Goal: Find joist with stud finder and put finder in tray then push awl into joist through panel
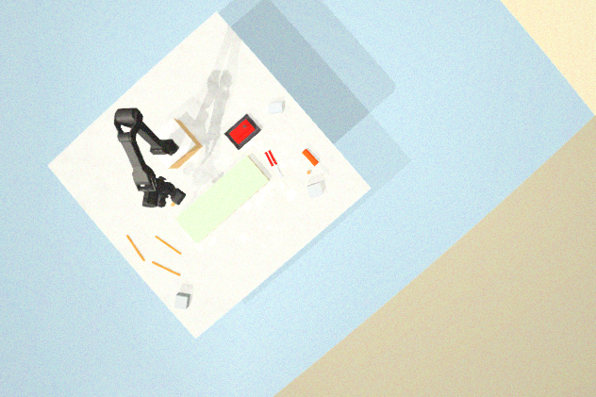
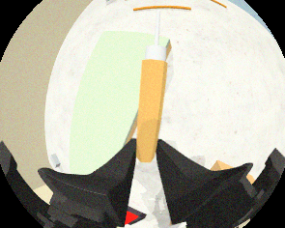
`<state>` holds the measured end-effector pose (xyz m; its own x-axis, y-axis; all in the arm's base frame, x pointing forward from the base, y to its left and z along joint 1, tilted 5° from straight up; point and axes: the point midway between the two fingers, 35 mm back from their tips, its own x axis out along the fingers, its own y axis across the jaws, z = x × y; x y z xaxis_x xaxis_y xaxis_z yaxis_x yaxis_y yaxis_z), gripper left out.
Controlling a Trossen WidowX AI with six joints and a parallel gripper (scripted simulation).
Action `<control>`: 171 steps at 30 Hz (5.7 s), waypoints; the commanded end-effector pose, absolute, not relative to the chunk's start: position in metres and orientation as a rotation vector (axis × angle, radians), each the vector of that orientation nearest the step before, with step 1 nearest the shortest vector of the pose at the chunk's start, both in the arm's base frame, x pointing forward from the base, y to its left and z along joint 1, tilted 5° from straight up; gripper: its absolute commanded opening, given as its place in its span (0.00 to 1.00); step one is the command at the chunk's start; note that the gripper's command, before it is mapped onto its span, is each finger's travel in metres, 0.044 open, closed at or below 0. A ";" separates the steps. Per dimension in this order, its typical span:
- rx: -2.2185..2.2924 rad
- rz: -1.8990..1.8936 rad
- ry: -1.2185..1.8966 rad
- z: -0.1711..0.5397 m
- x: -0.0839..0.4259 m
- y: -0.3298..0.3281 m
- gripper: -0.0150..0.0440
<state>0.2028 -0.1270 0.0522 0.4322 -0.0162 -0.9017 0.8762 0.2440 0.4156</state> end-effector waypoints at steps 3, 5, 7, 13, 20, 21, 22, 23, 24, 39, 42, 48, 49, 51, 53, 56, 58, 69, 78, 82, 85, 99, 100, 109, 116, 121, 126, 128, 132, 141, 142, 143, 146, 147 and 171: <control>1.355 -0.796 0.784 0.060 0.213 -0.131 0.25; 1.418 -0.808 0.737 0.062 0.216 -0.132 0.25; 1.480 -0.817 0.690 0.064 0.219 -0.133 0.25; 1.669 -0.831 0.552 0.072 0.226 -0.136 0.25; 1.887 -0.821 0.401 0.082 0.234 -0.139 0.25; 1.919 -0.818 0.380 0.084 0.235 -0.139 0.25; 1.950 -0.814 0.360 0.086 0.236 -0.140 0.25; 1.981 -0.809 0.340 0.087 0.237 -0.140 0.25; 2.012 -0.804 0.320 0.089 0.238 -0.140 0.25; 2.470 -0.674 0.069 0.115 0.247 -0.141 0.25; 2.560 -0.638 0.030 0.121 0.248 -0.141 0.25; 2.737 -0.557 -0.032 0.132 0.250 -0.139 0.25; 2.766 -0.542 -0.040 0.134 0.250 -0.139 0.25; 2.824 -0.513 -0.055 0.138 0.250 -0.138 0.25; 2.881 -0.483 -0.068 0.141 0.250 -0.137 0.25; 2.967 -0.436 -0.082 0.147 0.249 -0.135 0.25; 3.023 -0.405 -0.089 0.150 0.249 -0.134 0.25; 3.038 -0.359 -0.077 0.155 0.252 -0.131 0.25; 2.707 -0.350 -0.008 0.153 0.264 -0.126 0.25; 2.560 -0.344 0.021 0.152 0.269 -0.123 0.25; 2.449 -0.337 0.041 0.152 0.273 -0.121 0.25; 1.931 -0.296 0.127 0.149 0.291 -0.109 0.25; 1.894 -0.292 0.132 0.149 0.293 -0.108 0.25; 1.561 -0.258 0.176 0.147 0.304 -0.100 0.25; 1.301 -0.228 0.205 0.146 0.312 -0.092 0.25; 1.116 -0.205 0.223 0.145 0.318 -0.086 0.25; 0.931 -0.181 0.239 0.145 0.324 -0.080 0.25; 0.856 -0.171 0.245 0.144 0.326 -0.077 0.25; 0.708 -0.151 0.255 0.144 0.331 -0.072 0.25; 0.375 -0.105 0.274 0.142 0.340 -0.059 0.25; 0.338 -0.099 0.275 0.142 0.341 -0.058 0.25; 0.301 -0.094 0.277 0.142 0.342 -0.056 0.25; 0.190 -0.078 0.281 0.141 0.345 -0.052 0.25; 0.152 -0.073 0.282 0.141 0.346 -0.050 0.25; -0.735 0.055 0.284 0.137 0.364 -0.010 0.25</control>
<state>0.3589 -0.0145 0.1308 0.9540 -0.0458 -0.2964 -0.1362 0.8142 -0.5644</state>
